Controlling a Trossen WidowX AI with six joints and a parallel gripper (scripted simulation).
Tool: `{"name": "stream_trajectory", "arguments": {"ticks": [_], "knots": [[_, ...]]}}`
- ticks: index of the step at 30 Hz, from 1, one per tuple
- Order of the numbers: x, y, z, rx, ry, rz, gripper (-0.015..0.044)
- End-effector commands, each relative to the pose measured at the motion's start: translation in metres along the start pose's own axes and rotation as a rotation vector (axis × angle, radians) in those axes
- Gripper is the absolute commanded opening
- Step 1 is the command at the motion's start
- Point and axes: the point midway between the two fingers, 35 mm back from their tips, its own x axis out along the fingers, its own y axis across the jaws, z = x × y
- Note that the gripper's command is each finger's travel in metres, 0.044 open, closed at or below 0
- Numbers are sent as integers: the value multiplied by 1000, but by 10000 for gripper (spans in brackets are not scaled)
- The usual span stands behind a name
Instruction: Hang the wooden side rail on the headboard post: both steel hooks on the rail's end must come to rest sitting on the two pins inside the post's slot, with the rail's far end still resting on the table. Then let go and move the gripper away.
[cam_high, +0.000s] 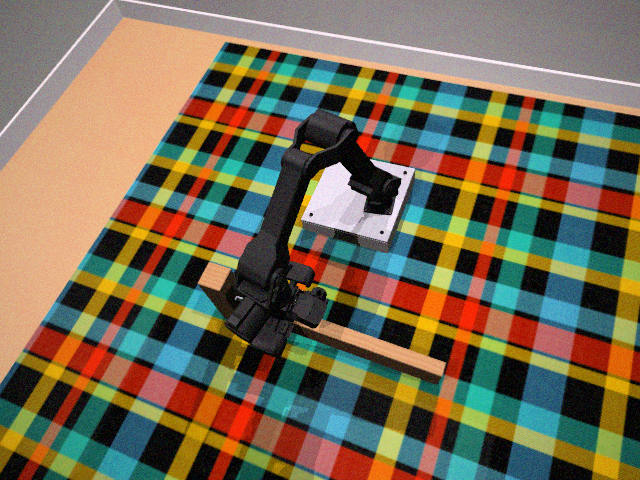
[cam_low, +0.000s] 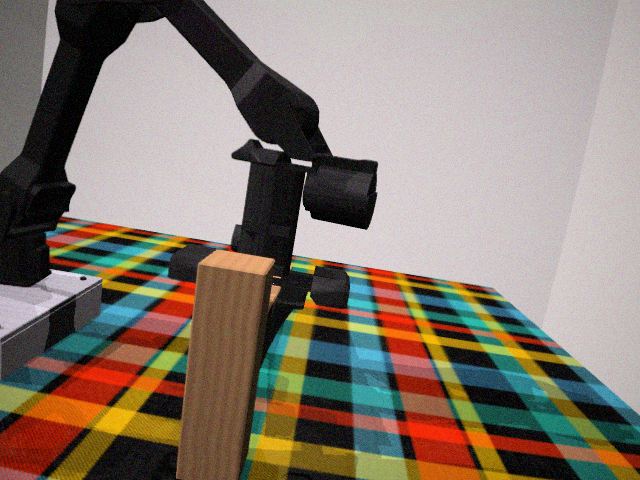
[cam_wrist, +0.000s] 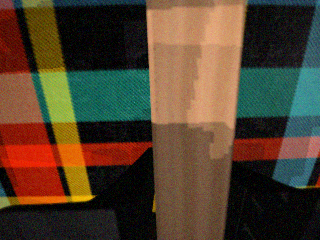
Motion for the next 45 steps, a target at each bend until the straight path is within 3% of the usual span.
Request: {"name": "stream_trajectory", "arguments": {"ticks": [1,45], "knots": [[-1,0,-2,-1,4,-5,0],[-2,-1,-7,-1,4,-5,0]]}}
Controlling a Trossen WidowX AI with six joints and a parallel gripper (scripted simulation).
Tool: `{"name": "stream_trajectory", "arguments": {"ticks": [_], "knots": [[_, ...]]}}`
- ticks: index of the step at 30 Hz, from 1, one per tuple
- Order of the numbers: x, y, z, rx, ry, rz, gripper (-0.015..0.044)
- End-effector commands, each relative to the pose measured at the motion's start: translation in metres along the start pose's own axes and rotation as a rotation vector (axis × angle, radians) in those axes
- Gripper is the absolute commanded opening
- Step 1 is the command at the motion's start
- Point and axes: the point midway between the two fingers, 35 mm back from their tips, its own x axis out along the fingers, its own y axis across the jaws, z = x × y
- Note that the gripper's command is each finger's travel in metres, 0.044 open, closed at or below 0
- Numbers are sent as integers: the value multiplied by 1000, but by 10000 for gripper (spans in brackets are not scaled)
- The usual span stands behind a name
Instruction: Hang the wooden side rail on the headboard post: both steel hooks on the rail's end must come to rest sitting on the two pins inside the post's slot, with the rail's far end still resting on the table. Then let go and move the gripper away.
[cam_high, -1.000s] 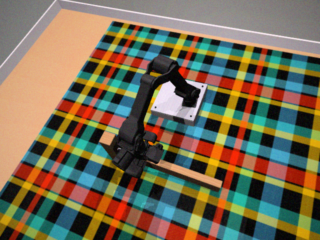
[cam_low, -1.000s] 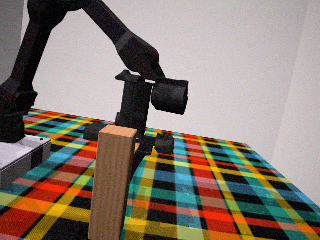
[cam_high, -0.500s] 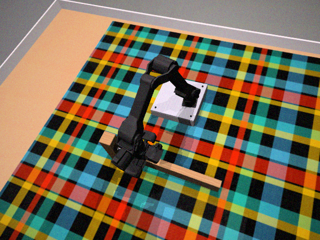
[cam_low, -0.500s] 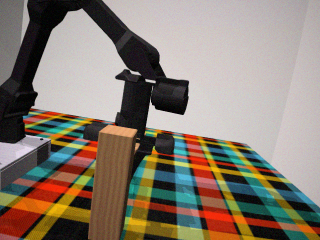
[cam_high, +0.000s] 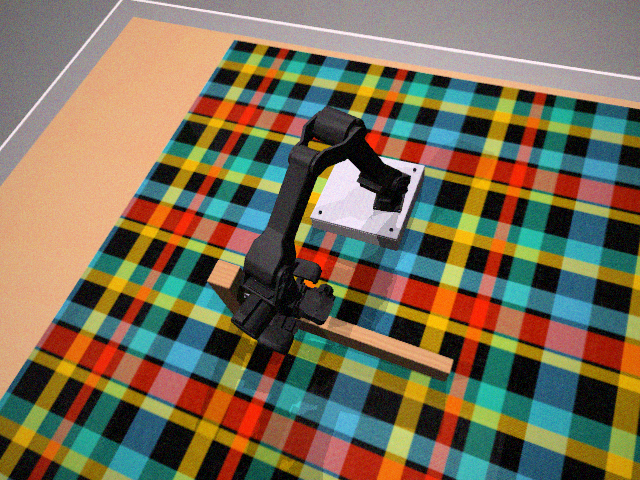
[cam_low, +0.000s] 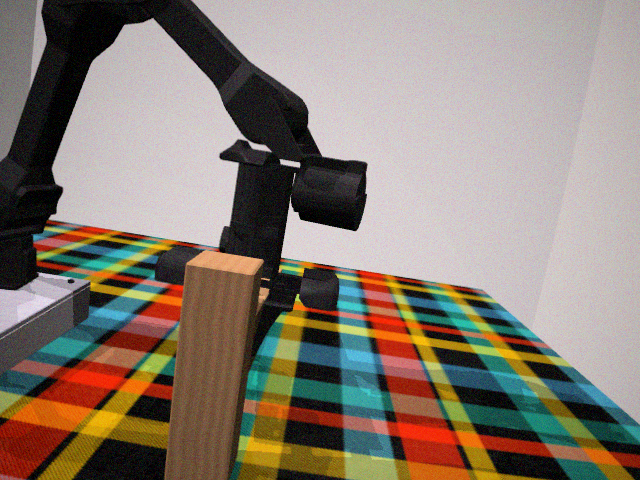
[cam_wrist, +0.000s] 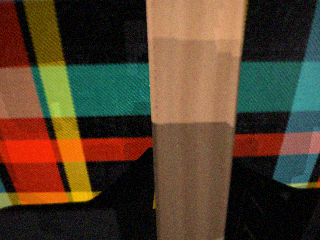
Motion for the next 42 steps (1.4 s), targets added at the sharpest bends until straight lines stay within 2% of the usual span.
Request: {"name": "stream_trajectory", "arguments": {"ticks": [1,42], "knots": [[-1,-1,-2,-2,3,-8,0],[-3,-1,-6,-2,3,-8,0]]}}
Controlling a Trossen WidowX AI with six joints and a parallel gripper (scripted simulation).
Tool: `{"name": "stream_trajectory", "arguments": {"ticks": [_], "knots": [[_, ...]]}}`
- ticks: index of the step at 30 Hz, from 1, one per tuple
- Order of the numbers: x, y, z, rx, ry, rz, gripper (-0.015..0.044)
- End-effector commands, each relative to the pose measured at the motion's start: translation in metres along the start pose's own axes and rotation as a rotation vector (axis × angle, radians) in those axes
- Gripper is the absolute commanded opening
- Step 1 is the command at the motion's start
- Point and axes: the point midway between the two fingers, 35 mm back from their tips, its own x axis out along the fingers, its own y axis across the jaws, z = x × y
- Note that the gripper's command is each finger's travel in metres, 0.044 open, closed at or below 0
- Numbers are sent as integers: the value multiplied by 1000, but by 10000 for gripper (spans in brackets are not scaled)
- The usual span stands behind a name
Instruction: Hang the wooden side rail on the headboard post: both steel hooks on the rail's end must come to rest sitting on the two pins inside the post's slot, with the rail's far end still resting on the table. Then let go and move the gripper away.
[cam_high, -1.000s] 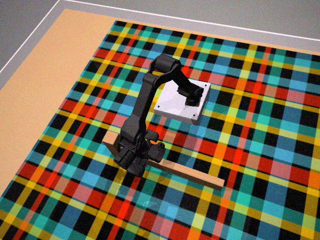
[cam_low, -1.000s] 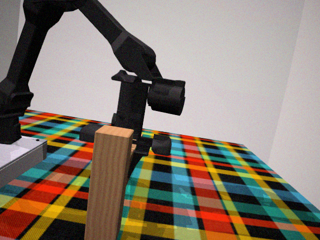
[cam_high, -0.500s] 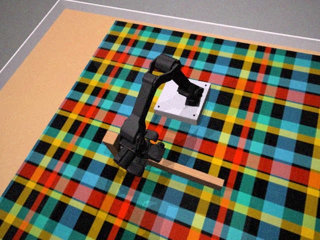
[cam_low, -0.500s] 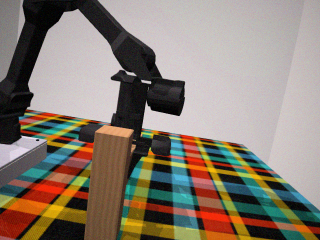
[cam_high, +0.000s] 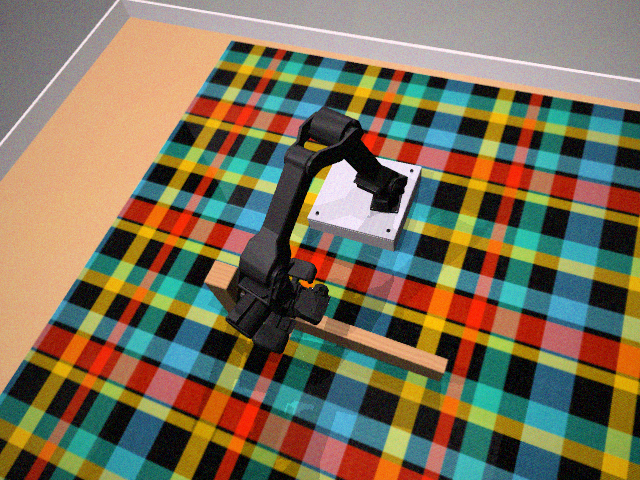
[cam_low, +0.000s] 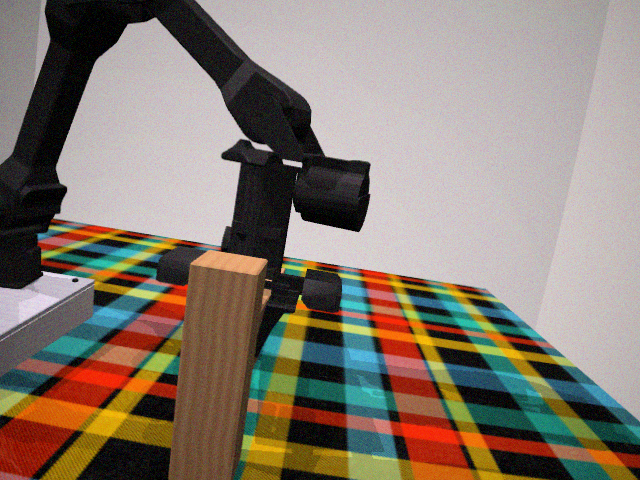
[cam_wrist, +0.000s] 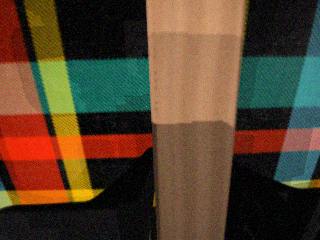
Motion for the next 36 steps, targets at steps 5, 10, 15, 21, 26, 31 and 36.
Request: {"name": "stream_trajectory", "arguments": {"ticks": [5,10,15,21,26,31,36], "knots": [[-3,-3,-2,-5,4,-7,0],[-3,-3,-3,-5,4,-7,0],[-2,-3,-3,-5,4,-7,0],[-1,-2,-4,-5,4,-7,0],[-1,-2,-5,-5,4,-7,0],[-1,-1,-5,-5,4,-7,0],[-1,-1,-6,-5,4,-7,0]]}}
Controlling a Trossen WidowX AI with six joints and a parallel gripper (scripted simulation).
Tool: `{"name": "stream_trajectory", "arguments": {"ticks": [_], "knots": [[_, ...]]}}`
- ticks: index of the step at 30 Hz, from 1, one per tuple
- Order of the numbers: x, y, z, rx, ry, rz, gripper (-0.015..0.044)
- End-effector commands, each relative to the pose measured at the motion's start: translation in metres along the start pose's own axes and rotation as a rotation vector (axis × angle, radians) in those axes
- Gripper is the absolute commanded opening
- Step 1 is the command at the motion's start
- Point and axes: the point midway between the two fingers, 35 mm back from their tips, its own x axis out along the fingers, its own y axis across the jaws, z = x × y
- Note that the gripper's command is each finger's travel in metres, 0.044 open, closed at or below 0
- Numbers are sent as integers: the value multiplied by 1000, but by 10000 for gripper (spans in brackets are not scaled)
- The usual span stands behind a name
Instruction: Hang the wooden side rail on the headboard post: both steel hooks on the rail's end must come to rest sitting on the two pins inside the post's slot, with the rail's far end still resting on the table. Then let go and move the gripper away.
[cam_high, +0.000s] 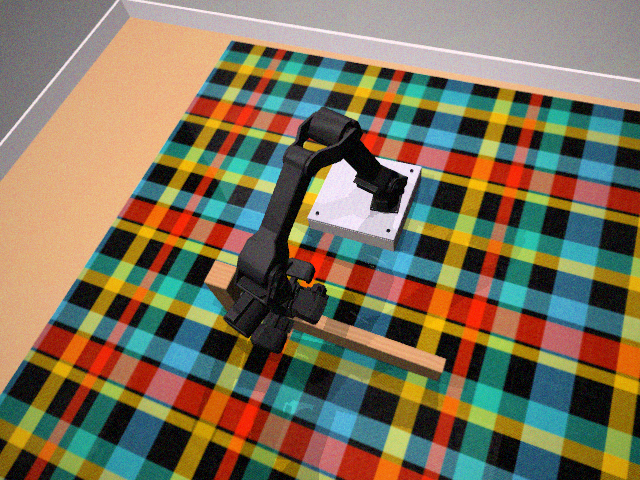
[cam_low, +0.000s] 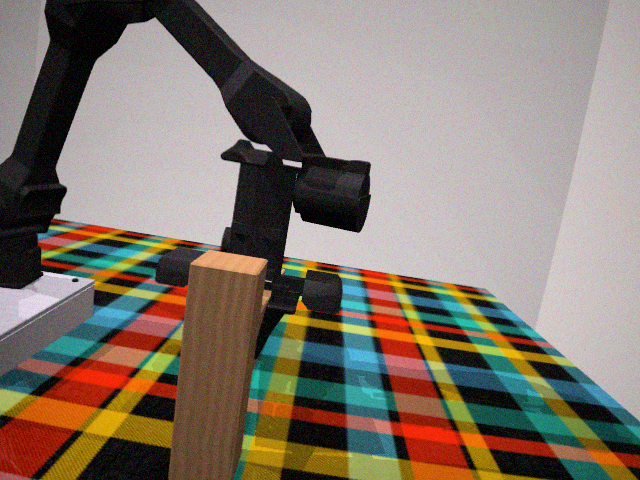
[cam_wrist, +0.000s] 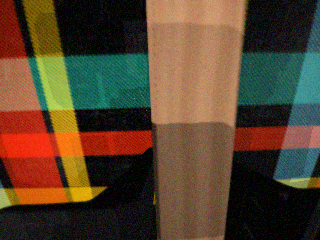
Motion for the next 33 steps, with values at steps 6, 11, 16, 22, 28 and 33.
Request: {"name": "stream_trajectory", "arguments": {"ticks": [6,11,16,22,28,33], "knots": [[-2,0,-3,-3,4,-6,0],[-3,-1,-3,-3,4,-6,0],[-3,-1,-4,-3,4,-6,0],[-3,-2,-4,-3,4,-6,0],[-3,-2,-5,-3,4,-6,0],[-3,-3,-5,-3,4,-6,0]]}}
